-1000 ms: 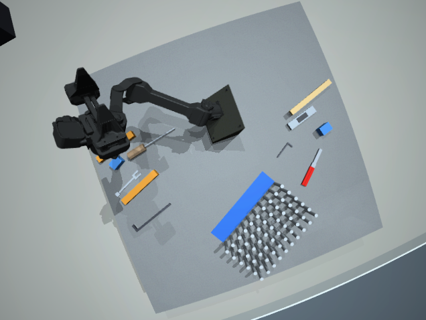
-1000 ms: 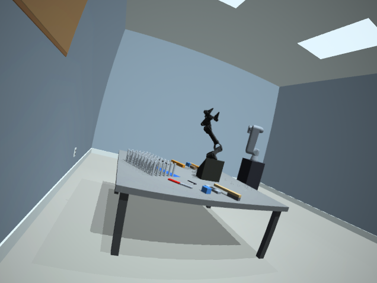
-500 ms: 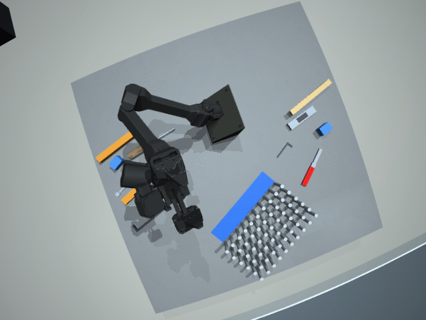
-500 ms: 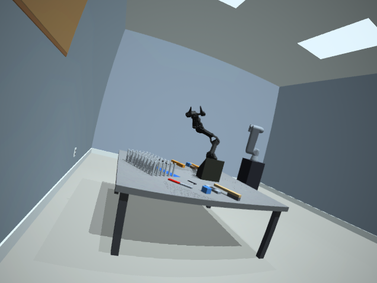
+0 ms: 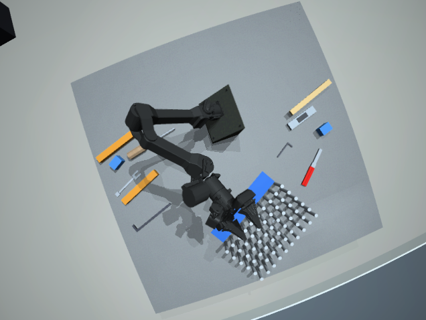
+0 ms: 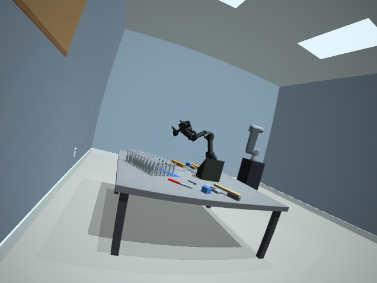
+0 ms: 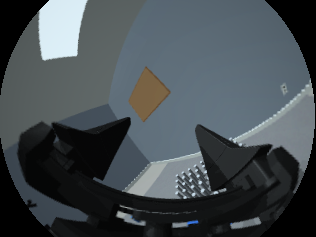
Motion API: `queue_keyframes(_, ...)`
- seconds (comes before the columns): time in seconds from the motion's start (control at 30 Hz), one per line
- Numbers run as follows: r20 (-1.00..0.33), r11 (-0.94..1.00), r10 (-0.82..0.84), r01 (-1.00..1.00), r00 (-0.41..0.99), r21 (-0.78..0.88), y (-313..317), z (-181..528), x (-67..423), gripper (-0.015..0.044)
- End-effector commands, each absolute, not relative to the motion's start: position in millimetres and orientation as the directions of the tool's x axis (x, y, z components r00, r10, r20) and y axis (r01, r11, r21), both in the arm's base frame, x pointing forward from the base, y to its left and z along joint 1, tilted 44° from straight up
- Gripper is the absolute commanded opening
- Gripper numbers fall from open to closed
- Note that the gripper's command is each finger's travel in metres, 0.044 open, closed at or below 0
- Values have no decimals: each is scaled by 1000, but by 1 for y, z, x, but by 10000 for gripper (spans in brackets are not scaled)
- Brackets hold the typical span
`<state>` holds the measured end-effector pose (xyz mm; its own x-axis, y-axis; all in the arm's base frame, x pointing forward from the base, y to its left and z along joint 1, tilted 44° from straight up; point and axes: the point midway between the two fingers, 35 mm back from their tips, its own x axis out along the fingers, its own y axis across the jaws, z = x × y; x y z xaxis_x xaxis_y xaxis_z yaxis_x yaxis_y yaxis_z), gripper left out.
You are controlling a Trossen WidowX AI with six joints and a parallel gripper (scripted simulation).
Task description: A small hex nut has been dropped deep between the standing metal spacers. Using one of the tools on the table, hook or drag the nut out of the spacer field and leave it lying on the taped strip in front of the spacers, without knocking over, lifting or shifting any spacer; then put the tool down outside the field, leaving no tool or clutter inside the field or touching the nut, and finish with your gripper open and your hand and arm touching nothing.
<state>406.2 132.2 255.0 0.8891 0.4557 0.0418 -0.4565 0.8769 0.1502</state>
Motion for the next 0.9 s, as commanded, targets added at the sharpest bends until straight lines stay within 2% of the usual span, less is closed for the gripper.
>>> queue_keyframes(0.0,-69,947,316,-311,946,74,103,199,417,440)
queue_keyframes(0.2,-247,989,68,-97,967,-109,50,113,413,440)
queue_keyframes(0.4,-386,951,-154,31,909,-308,3,46,387,440)
queue_keyframes(0.87,-390,949,-161,33,907,-314,2,45,385,440)
